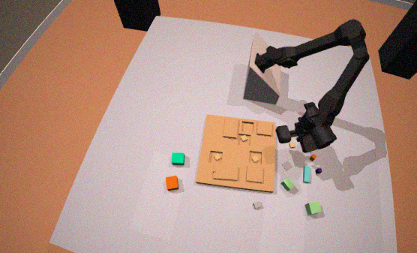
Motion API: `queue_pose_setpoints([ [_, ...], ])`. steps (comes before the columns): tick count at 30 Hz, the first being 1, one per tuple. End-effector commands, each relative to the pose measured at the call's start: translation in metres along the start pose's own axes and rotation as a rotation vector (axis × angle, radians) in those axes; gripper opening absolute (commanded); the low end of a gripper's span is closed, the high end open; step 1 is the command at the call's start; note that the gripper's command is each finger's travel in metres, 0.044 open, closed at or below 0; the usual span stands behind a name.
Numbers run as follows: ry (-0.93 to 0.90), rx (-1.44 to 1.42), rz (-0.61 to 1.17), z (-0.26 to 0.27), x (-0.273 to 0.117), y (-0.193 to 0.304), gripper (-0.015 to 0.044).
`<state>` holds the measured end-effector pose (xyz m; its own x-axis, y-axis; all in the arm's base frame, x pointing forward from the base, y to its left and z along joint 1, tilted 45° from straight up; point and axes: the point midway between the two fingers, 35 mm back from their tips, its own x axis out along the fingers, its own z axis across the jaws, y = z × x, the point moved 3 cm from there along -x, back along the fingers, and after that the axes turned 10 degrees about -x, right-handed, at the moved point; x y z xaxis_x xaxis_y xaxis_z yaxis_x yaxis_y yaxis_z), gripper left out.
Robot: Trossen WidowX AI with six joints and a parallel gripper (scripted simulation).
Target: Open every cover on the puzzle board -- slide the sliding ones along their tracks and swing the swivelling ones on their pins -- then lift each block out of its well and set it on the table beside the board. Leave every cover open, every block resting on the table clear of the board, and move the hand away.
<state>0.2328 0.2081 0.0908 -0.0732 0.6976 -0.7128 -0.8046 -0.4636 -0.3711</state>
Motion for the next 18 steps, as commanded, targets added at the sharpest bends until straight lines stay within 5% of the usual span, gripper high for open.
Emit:
queue_pose_setpoints([
  [1,-0.004,-0.009,-0.012,0.002,-0.013,-0.003,0.0440],
  [8,-0.005,-0.007,-0.012,0.003,-0.031,-0.001,0.0440],
  [18,0.022,-0.072,0.002,-0.045,-0.030,0.008,0.0177],
])
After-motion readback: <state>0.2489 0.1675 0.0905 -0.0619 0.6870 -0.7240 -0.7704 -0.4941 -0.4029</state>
